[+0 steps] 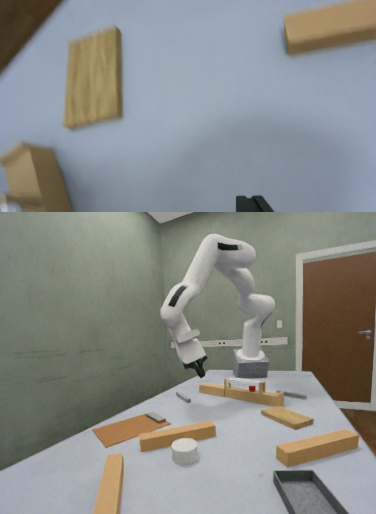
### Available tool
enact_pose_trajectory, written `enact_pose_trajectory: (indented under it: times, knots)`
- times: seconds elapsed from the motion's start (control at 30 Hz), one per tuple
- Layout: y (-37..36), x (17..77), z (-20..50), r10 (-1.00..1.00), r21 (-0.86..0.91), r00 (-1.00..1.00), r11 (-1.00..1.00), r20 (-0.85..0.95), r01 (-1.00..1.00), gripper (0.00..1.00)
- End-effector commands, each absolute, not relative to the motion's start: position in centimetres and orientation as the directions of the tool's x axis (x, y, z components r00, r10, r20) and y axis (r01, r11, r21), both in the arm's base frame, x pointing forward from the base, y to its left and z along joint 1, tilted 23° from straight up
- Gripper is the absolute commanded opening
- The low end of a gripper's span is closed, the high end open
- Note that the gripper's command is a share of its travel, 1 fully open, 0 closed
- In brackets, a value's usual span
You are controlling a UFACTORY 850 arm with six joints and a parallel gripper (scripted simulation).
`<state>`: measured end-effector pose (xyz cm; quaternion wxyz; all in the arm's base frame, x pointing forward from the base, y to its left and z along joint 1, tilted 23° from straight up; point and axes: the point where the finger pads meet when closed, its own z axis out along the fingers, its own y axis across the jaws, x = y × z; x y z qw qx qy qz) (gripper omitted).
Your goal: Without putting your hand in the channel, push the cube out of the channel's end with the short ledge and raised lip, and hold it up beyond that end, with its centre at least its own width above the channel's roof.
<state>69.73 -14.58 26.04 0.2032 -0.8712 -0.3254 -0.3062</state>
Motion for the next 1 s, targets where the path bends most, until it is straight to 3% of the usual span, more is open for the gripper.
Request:
enact_pose_trajectory:
  times: [0.0, 0.33, 0.97]
  knots:
    - [-19.3, 66.6, 22.4, 0.521, -0.041, 0.621, -0.746, 0.586, 0.664, 0.0]
    - [-28.0, 58.9, 17.6, 0.682, 0.169, 0.637, -0.719, 0.358, 0.675, 0.0]
    - [-28.2, 58.6, 17.4, 0.687, 0.175, 0.637, -0.716, 0.35, 0.676, 0.0]
